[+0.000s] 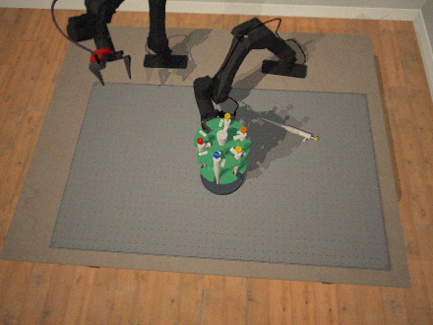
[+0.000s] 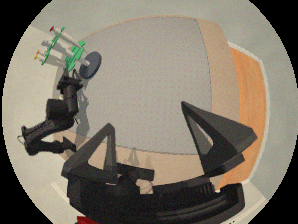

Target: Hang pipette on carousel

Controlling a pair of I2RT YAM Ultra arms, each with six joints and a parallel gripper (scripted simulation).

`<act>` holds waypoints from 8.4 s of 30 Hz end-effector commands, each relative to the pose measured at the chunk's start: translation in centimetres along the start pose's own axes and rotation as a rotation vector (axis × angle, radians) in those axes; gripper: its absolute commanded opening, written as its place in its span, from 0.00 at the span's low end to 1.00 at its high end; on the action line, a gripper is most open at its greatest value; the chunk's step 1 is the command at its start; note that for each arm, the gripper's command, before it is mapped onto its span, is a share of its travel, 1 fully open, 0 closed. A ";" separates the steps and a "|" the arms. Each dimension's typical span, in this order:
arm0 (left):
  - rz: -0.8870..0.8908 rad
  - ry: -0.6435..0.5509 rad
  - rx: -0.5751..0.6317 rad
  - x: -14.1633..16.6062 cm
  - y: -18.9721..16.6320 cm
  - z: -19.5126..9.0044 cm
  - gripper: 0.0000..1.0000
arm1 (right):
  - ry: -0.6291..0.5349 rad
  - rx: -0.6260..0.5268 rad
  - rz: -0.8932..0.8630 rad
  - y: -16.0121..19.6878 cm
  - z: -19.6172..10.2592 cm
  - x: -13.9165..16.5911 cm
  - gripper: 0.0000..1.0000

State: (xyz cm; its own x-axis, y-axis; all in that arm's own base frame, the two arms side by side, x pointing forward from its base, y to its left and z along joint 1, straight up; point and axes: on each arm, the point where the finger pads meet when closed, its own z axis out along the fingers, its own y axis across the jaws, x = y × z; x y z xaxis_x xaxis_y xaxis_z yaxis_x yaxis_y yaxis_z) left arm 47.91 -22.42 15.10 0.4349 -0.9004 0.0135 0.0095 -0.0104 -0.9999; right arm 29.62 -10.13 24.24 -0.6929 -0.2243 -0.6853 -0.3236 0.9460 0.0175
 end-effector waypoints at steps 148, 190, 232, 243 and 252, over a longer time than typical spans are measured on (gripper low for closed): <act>0.016 0.707 -0.002 -6.1 -0.5 1.9 0.49 | -0.037 0.012 -0.025 -0.3 -0.6 -0.9 1.00; 0.195 0.765 -0.019 -14.7 -1.3 -3.7 1.00 | -0.037 0.012 -0.025 -0.3 -0.6 -0.9 1.00; 1.277 0.891 0.024 -38.9 -10.3 -1.5 1.00 | -0.037 0.012 -0.025 -0.3 -0.6 -0.9 1.00; 1.643 1.028 -0.032 -40.2 -10.8 -1.4 1.00 | -0.037 0.012 -0.025 -0.3 -0.6 -0.9 1.00; 1.709 1.136 -0.086 -40.3 -10.7 -1.7 1.00 | -0.037 0.012 -0.025 -0.3 -0.6 -0.9 1.00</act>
State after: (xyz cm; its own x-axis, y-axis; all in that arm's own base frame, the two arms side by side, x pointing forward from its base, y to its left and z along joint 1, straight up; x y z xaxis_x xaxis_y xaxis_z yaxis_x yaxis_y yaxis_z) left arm 29.77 13.79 26.37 -0.6038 0.1432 -0.7842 0.1976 0.9799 0.0268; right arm 29.62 -10.13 24.24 -0.6929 -0.2243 -0.6853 -0.3236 0.9460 0.0175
